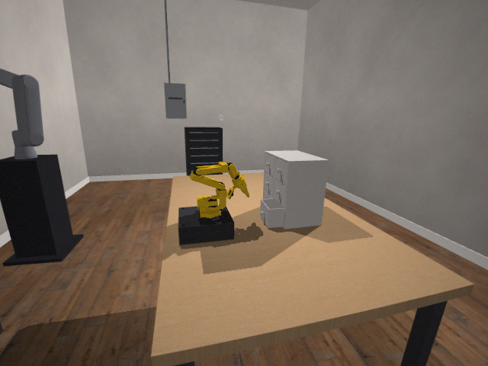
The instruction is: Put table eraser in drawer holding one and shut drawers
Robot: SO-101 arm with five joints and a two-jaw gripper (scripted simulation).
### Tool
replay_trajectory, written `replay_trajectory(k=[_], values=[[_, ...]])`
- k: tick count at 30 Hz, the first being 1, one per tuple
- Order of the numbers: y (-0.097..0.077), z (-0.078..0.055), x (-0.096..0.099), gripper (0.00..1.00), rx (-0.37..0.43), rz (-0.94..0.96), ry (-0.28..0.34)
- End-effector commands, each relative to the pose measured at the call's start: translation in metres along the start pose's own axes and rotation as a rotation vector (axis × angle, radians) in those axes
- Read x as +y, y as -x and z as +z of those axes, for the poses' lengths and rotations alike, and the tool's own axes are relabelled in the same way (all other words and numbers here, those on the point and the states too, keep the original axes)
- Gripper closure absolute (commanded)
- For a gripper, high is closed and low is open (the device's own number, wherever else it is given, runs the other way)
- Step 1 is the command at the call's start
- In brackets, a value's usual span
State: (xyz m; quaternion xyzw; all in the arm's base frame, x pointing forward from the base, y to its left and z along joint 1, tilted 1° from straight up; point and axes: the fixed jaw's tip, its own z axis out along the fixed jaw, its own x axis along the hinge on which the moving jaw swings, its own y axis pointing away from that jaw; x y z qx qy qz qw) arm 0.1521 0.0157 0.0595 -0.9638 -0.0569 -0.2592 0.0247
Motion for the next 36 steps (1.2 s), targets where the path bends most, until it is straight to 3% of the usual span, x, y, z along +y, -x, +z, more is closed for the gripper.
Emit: replay_trajectory(k=[1,13,18,33,35,36], values=[[0.003,0.001,-0.001,0.69,-0.01,0.003,-0.005],[0.0,0.018,0.024,0.77,0.127,0.045,0.082],[0.0,0.018,0.024,0.79,0.127,0.045,0.082],[-0.007,0.052,0.026,0.79,0.128,0.045,0.078],[-0.007,0.052,0.026,0.79,0.128,0.045,0.078],[-0.014,0.048,0.026,0.79,0.168,0.043,0.08]])
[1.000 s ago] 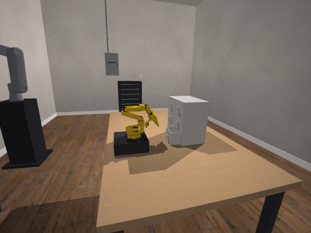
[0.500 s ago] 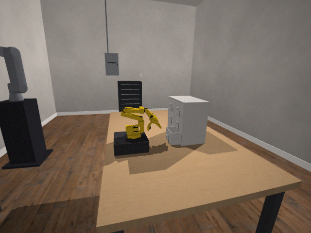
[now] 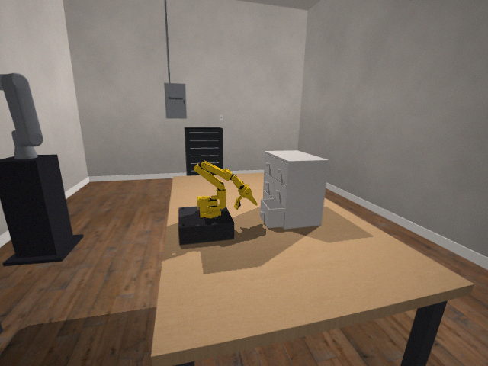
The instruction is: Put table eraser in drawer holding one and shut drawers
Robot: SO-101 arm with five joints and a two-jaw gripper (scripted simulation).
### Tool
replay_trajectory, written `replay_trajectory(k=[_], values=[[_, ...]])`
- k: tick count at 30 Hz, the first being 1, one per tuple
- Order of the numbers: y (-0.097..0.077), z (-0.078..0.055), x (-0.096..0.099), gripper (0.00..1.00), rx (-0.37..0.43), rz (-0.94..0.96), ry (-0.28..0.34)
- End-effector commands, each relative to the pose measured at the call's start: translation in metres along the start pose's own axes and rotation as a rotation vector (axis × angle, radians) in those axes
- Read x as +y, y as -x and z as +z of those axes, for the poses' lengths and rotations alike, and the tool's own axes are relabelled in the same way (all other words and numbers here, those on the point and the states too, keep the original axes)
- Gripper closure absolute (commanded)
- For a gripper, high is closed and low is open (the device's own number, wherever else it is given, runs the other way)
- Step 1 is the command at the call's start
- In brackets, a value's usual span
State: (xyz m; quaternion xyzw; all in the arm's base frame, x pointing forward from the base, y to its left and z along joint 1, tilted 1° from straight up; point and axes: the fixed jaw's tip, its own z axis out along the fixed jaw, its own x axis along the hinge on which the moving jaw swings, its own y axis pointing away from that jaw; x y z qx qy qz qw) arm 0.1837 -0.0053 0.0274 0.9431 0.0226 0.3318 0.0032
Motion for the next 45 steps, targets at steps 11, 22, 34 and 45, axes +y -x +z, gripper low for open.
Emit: replay_trajectory(k=[11,22,34,45], values=[[-0.005,0.007,0.0,0.79,0.022,-0.002,-0.001],[0.007,0.02,-0.001,0.79,-0.021,-0.002,-0.002],[0.006,0.02,-0.001,0.79,-0.021,-0.002,-0.002],[0.006,0.02,-0.001,0.79,-0.021,-0.002,-0.003]])
